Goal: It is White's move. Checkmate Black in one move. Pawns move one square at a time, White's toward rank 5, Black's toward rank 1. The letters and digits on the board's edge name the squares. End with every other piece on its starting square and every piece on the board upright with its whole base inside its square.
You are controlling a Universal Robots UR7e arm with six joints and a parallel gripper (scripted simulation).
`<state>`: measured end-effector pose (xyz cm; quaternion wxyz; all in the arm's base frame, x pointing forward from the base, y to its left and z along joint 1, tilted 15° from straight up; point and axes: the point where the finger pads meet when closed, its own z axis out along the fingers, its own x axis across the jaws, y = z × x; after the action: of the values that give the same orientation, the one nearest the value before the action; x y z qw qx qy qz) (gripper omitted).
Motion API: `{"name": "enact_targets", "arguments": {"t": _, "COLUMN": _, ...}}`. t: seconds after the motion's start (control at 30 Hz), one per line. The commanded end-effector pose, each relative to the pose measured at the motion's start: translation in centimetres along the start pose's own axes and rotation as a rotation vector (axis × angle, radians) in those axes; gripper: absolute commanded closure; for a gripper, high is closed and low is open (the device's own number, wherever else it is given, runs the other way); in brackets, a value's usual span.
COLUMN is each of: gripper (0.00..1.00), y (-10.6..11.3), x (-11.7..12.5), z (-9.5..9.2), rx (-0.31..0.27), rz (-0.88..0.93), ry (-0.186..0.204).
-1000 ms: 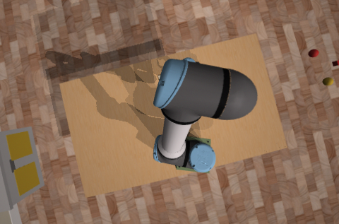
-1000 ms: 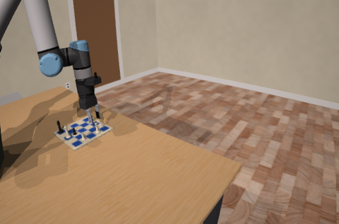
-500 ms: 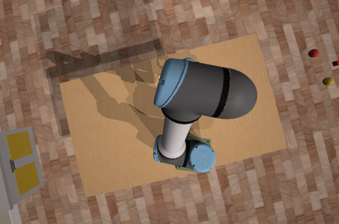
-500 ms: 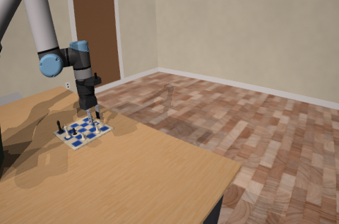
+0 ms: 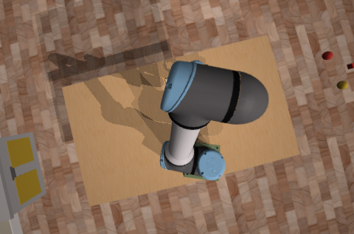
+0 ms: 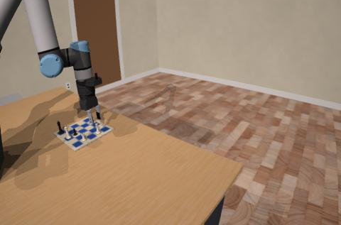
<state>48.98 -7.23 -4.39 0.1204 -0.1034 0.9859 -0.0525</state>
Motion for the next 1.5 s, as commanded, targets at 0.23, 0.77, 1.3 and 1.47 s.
{"name": "enact_targets", "arguments": {"t": 0.23, "gripper": 0.21, "y": 0.0, "x": 0.0, "z": 0.0, "rx": 0.001, "rz": 0.0, "ry": -0.001}}
{"name": "enact_targets", "arguments": {"t": 0.77, "gripper": 0.21, "y": 0.0, "x": 0.0, "z": 1.4, "rx": 0.001, "rz": 0.0, "ry": -0.001}}
{"name": "enact_targets", "arguments": {"t": 1.3, "gripper": 0.21, "y": 0.0, "x": 0.0, "z": 3.9, "rx": 0.001, "rz": 0.0, "ry": -0.001}}
{"name": "enact_targets", "arguments": {"t": 1.47, "gripper": 0.21, "y": 0.0, "x": 0.0, "z": 3.9, "rx": 0.001, "rz": 0.0, "ry": -0.001}}
